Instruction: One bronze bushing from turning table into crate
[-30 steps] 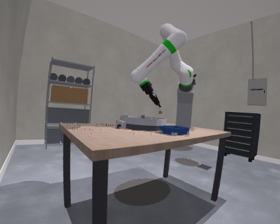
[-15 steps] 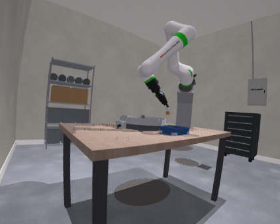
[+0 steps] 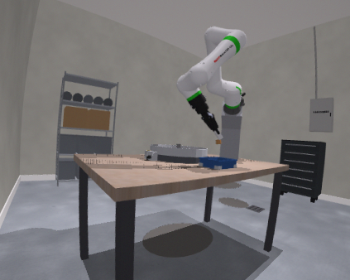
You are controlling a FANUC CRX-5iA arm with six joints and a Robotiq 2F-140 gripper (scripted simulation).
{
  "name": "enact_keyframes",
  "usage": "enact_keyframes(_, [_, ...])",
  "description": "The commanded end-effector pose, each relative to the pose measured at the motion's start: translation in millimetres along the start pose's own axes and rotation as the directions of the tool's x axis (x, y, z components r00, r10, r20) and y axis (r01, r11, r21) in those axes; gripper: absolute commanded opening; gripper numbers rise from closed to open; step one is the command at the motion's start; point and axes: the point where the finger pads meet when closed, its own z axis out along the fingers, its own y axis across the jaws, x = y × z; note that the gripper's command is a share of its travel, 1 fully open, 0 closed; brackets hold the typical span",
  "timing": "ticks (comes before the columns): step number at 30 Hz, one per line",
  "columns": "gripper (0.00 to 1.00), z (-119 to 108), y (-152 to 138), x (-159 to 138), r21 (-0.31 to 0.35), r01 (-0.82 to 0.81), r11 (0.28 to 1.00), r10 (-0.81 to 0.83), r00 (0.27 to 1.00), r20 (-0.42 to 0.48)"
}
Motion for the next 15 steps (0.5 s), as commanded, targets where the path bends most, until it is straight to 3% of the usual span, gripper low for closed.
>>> enact_keyframes(1, [0.0,0.0,-10.9,0.3,-0.002,-0.001,1.0,0.001,1.0,0.0])
enact_keyframes(15, [0.0,0.0,-17.1,0.2,-0.002,-0.001,1.0,0.001,1.0,0.0])
